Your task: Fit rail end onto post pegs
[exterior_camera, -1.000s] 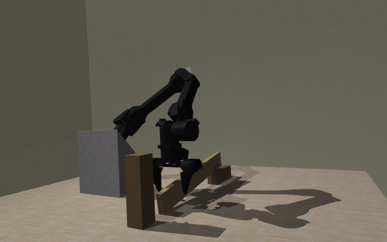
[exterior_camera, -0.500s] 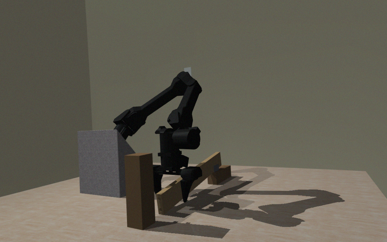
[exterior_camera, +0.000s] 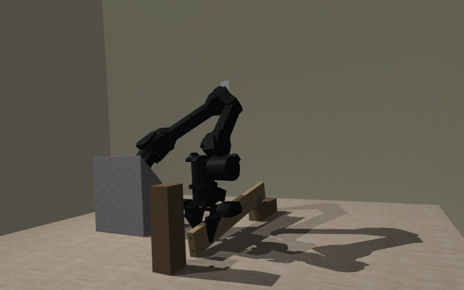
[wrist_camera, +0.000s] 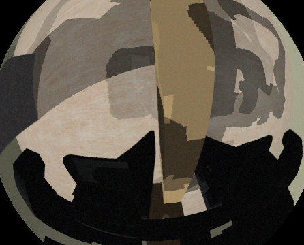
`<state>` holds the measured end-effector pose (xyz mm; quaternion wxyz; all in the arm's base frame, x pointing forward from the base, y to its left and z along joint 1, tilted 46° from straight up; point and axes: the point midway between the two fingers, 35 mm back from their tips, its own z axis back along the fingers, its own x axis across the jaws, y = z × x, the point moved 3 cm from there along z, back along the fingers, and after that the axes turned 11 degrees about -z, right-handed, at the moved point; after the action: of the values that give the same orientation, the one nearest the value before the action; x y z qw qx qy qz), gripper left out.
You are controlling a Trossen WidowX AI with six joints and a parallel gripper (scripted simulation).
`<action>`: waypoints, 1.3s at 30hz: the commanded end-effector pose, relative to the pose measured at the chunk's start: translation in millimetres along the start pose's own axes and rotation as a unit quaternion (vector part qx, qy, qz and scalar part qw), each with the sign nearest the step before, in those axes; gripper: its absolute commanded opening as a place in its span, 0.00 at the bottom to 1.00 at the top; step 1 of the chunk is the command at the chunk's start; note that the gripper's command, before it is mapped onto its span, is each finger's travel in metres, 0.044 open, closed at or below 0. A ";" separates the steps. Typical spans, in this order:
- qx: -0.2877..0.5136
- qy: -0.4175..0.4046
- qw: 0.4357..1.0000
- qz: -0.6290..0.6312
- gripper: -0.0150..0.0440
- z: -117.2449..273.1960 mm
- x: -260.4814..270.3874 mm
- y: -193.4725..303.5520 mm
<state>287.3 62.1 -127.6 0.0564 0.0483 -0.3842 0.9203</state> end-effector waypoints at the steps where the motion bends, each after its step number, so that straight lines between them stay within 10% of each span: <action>1: -0.002 0.000 1.000 -0.002 0.32 -0.4 0.2 -0.5; 39: -0.002 0.000 1.000 -0.002 0.25 9.7 3.3 1.1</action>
<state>284.4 56.9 -123.3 0.0560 0.0499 -0.3830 0.9207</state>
